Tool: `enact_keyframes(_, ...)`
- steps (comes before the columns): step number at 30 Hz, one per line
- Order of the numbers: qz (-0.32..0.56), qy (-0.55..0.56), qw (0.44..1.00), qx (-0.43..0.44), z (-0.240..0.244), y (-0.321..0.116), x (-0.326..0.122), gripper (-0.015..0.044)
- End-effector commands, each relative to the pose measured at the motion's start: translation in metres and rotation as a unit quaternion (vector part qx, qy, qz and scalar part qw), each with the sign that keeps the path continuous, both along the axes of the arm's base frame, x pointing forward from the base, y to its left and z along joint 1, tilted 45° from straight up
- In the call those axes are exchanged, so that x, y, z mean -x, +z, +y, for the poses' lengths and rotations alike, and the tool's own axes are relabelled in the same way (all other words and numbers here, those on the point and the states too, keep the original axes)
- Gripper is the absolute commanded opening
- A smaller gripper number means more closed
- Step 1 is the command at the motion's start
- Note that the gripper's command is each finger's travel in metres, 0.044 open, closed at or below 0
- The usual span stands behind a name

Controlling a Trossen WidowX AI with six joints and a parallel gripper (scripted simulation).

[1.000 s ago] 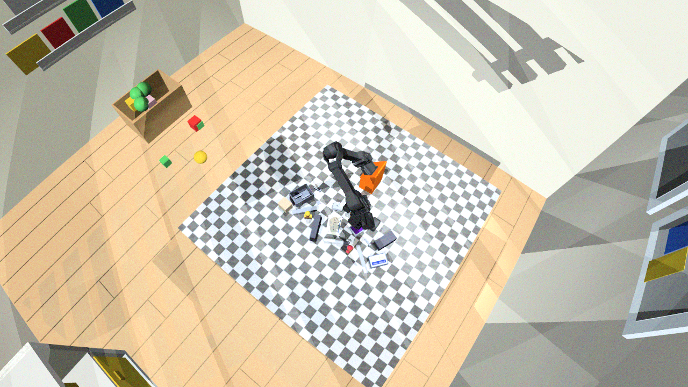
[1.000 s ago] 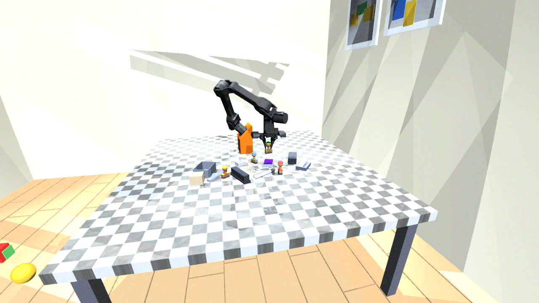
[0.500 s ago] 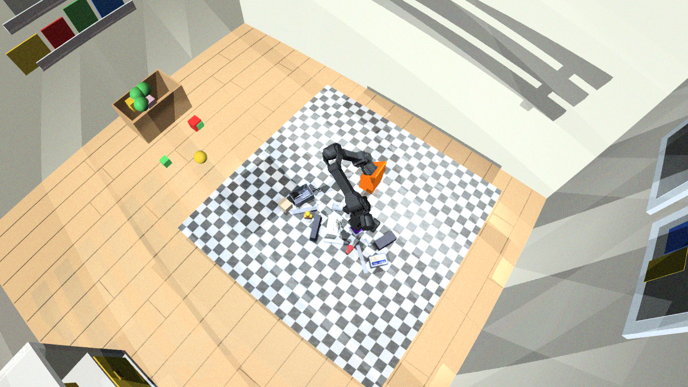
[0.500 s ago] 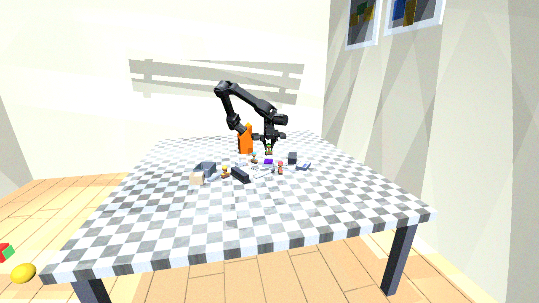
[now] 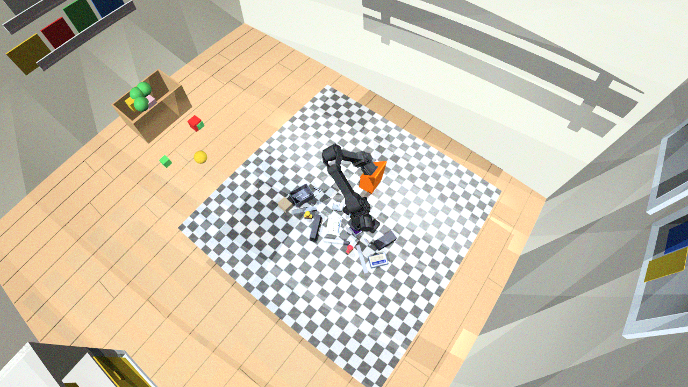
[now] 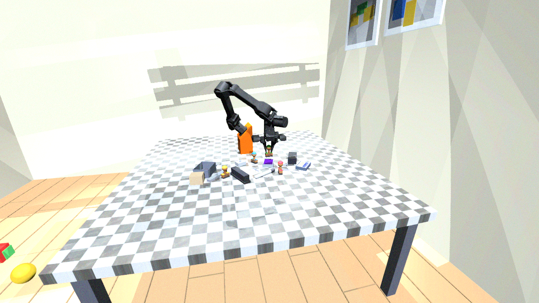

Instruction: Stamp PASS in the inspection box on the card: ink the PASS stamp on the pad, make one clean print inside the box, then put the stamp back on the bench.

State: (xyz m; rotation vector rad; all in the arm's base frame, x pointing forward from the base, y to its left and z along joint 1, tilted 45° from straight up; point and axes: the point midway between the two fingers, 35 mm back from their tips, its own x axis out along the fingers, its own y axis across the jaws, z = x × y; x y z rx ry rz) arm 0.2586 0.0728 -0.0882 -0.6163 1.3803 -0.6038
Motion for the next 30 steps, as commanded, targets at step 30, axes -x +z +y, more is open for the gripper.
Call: enact_keyframes(30,0.004,-0.001,1.000,0.006,-0.019,-0.017,0.001,0.0000)
